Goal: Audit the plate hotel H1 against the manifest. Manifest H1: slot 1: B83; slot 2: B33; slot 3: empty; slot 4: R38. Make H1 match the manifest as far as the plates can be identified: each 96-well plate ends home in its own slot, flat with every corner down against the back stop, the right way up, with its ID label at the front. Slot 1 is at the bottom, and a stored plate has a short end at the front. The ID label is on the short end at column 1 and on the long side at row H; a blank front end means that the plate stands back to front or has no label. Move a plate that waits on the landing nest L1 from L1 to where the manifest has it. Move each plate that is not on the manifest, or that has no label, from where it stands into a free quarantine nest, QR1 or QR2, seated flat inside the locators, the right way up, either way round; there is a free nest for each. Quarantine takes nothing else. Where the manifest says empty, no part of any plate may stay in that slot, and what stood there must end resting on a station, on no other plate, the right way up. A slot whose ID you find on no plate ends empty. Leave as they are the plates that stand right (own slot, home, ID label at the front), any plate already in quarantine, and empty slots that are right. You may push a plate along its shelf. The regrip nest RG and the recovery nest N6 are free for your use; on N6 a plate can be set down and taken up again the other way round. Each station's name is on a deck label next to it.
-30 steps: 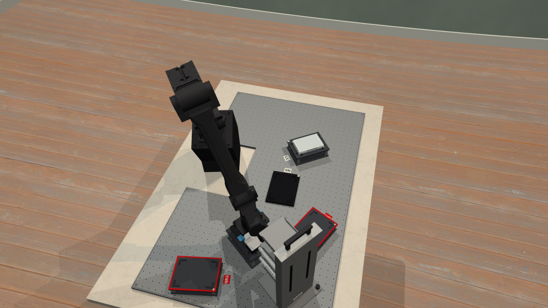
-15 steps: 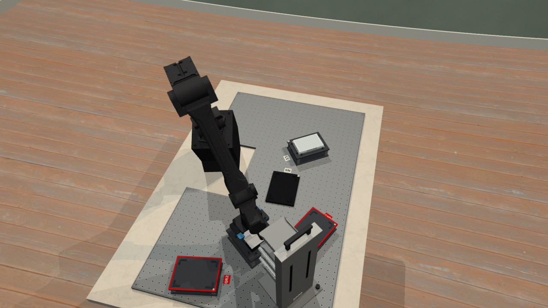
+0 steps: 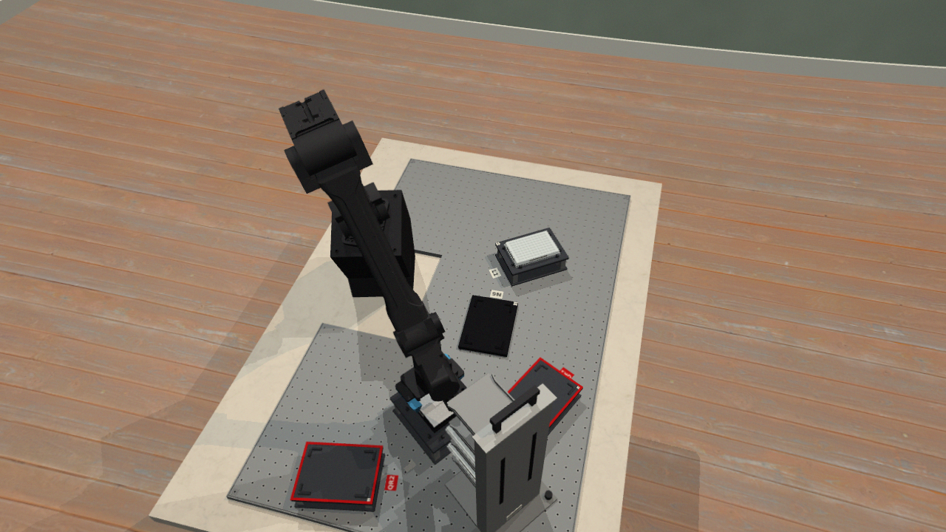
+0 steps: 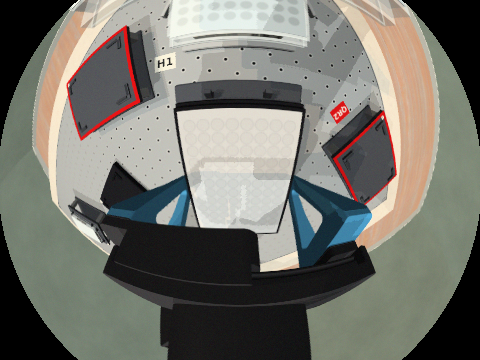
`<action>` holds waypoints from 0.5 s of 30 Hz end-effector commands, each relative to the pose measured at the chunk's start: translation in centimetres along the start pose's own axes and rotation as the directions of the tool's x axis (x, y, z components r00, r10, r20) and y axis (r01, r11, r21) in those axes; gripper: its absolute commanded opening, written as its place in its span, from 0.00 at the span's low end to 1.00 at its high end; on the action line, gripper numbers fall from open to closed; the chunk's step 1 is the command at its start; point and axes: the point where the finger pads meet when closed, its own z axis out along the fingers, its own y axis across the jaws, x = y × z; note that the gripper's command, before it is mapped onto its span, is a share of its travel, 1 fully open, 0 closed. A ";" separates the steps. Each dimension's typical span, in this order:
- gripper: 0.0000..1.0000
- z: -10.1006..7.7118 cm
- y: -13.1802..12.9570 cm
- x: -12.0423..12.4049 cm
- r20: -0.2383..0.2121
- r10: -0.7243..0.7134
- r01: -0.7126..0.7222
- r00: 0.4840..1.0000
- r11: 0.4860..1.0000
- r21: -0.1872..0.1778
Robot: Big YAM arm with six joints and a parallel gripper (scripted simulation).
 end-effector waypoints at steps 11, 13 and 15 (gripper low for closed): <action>0.86 -2.2 0.0 -0.9 0.022 0.007 -0.007 1.000 1.000 0.002; 0.86 -1.2 0.3 -0.1 -0.011 0.002 -0.003 1.000 1.000 -0.005; 0.86 -2.3 0.2 -0.7 0.015 0.004 -0.004 1.000 1.000 -0.001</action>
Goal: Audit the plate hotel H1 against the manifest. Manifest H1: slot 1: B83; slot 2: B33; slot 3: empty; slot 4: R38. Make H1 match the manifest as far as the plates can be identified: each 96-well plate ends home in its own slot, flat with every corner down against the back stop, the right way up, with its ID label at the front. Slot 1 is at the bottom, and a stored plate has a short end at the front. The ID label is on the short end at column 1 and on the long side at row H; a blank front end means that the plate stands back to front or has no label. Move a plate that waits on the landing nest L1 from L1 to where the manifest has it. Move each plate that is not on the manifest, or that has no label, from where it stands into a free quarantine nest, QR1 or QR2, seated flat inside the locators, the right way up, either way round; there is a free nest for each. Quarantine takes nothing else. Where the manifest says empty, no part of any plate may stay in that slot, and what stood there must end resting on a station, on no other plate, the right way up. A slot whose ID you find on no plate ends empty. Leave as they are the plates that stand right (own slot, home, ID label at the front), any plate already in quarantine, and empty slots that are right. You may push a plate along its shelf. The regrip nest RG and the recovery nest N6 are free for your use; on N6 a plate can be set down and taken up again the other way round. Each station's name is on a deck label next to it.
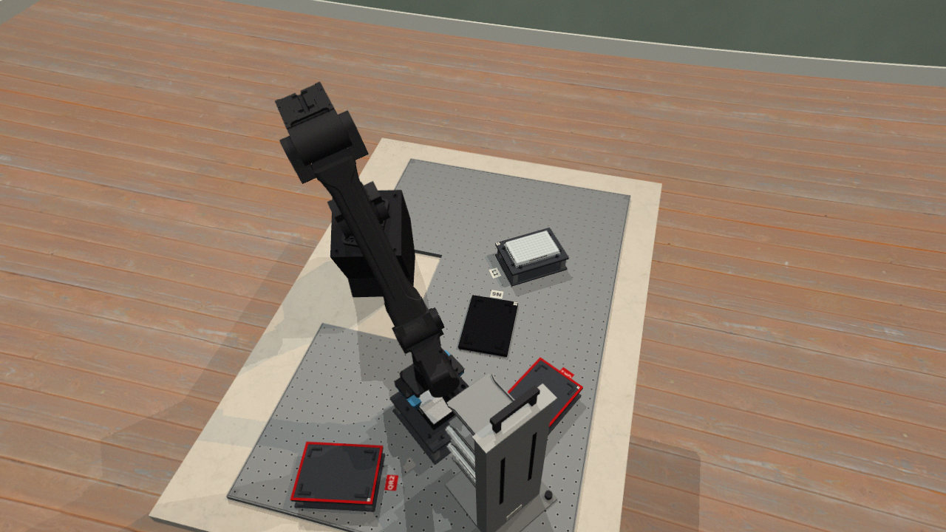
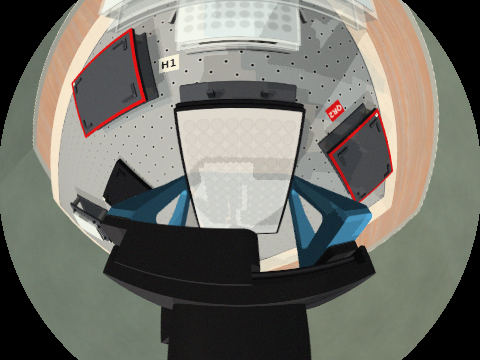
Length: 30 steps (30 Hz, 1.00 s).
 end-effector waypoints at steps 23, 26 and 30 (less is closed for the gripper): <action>0.86 -5.4 0.0 -1.7 0.036 0.005 -0.006 0.999 1.000 0.003; 0.86 -6.4 -0.2 -2.0 0.042 0.009 -0.009 0.999 1.000 0.005; 0.86 -7.1 0.0 -1.7 0.037 0.006 -0.006 0.999 1.000 0.003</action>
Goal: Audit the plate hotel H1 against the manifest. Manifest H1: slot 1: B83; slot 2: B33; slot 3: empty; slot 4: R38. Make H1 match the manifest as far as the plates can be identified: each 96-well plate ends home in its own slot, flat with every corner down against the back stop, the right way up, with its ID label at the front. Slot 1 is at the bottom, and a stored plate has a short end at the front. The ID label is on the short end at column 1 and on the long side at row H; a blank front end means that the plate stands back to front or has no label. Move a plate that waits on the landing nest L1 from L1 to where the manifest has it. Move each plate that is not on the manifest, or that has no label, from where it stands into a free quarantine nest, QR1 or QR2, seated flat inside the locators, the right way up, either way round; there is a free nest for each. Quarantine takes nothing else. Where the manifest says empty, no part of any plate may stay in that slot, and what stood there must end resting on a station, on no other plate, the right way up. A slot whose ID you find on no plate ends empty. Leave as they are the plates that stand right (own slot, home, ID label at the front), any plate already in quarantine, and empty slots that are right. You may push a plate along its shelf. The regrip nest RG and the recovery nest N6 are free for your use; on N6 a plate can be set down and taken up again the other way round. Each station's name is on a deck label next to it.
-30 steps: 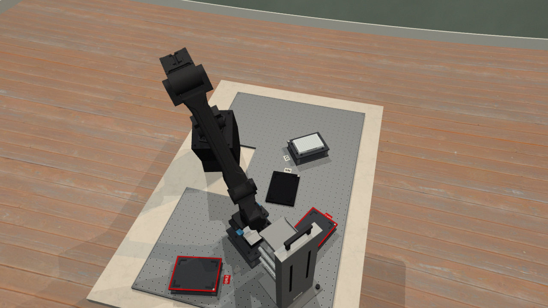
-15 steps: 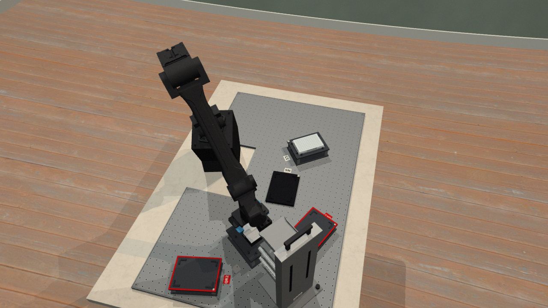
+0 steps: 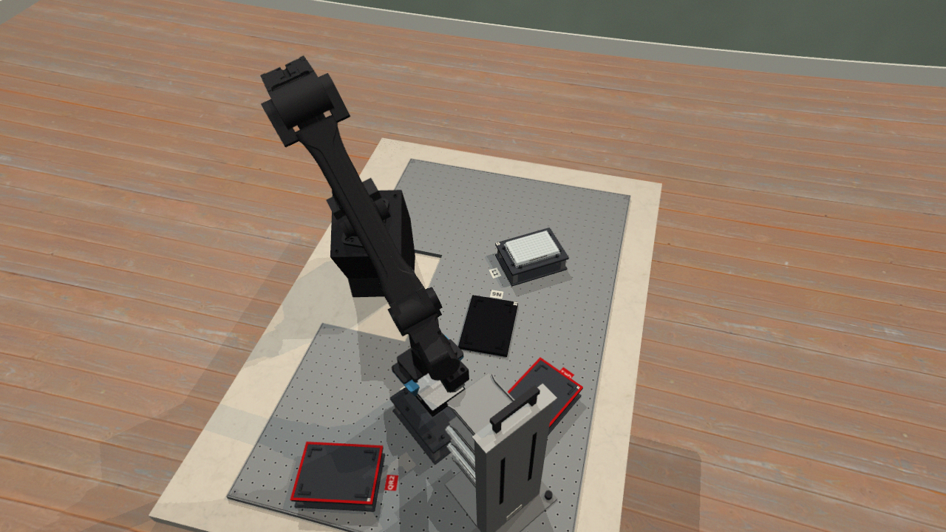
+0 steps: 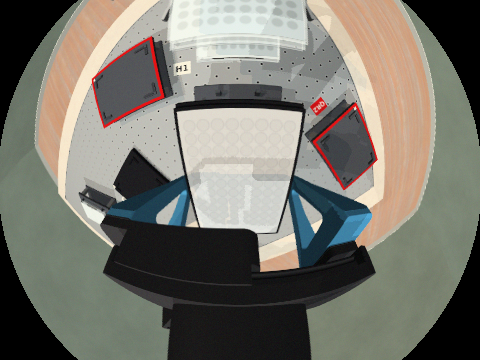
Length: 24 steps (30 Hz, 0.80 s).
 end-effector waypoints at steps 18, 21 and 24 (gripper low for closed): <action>0.86 -5.8 -0.3 -2.3 0.043 0.013 -0.013 0.999 1.000 0.003; 0.86 -6.0 0.1 -0.9 0.018 0.007 -0.007 1.000 1.000 -0.002; 0.86 -7.6 -0.3 -2.3 0.045 0.013 -0.013 0.999 1.000 0.003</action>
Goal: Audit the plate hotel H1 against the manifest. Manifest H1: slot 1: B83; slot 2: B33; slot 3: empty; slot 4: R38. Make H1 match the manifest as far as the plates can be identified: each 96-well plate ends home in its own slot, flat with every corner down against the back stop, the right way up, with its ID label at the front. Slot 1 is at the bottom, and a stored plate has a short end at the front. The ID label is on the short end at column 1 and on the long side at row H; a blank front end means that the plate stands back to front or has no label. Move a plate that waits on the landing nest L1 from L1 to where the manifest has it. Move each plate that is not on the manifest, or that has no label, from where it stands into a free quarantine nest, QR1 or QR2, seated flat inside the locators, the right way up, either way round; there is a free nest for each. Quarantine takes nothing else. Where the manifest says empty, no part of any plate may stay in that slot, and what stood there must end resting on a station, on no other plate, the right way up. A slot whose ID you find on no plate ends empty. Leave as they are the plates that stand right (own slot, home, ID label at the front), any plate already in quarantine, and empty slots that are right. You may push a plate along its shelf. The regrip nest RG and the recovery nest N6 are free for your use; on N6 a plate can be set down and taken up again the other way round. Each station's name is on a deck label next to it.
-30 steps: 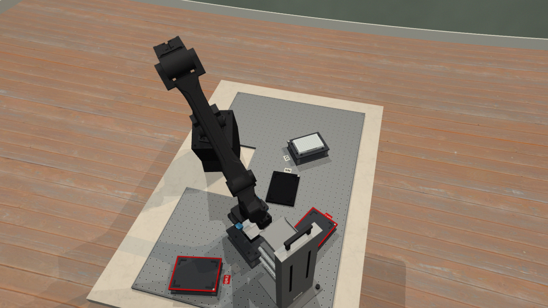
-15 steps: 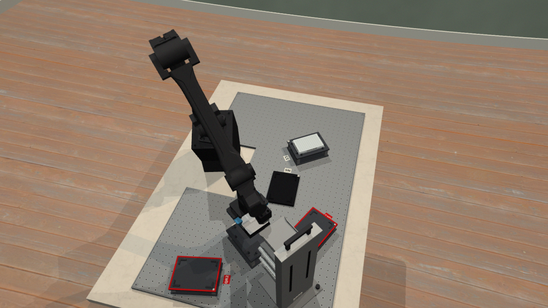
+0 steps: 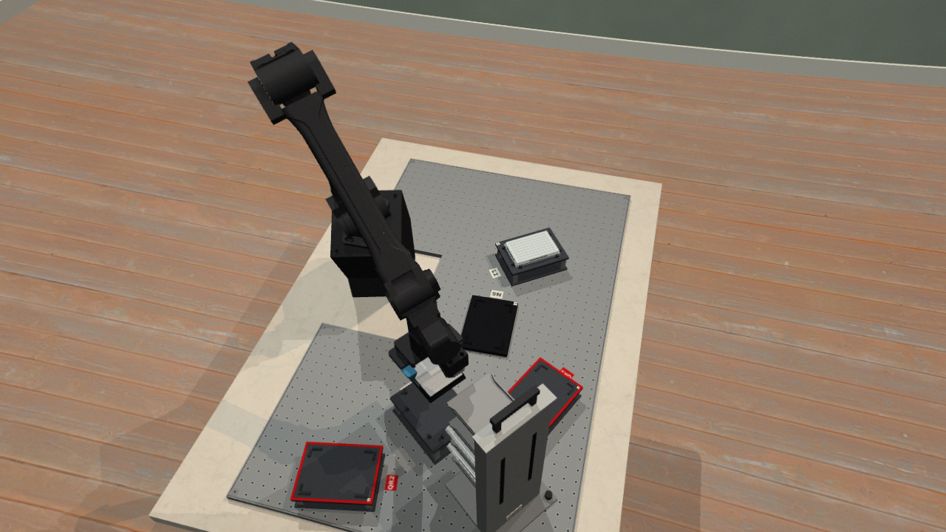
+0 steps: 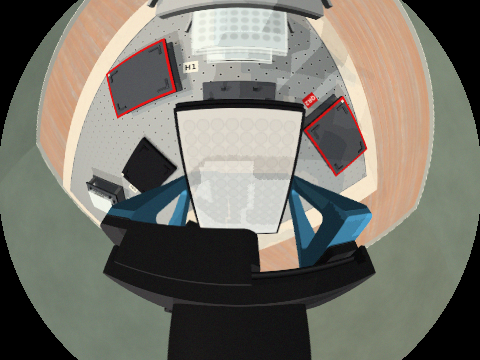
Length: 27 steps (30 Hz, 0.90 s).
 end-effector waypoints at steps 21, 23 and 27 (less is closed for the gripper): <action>0.86 -2.5 4.6 -4.1 0.021 0.349 -0.349 0.937 0.937 -0.010; 0.86 -2.6 5.2 -4.6 0.022 0.393 -0.393 0.919 0.919 -0.012; 0.86 -2.7 6.1 -5.4 0.027 0.458 -0.458 0.888 0.889 -0.017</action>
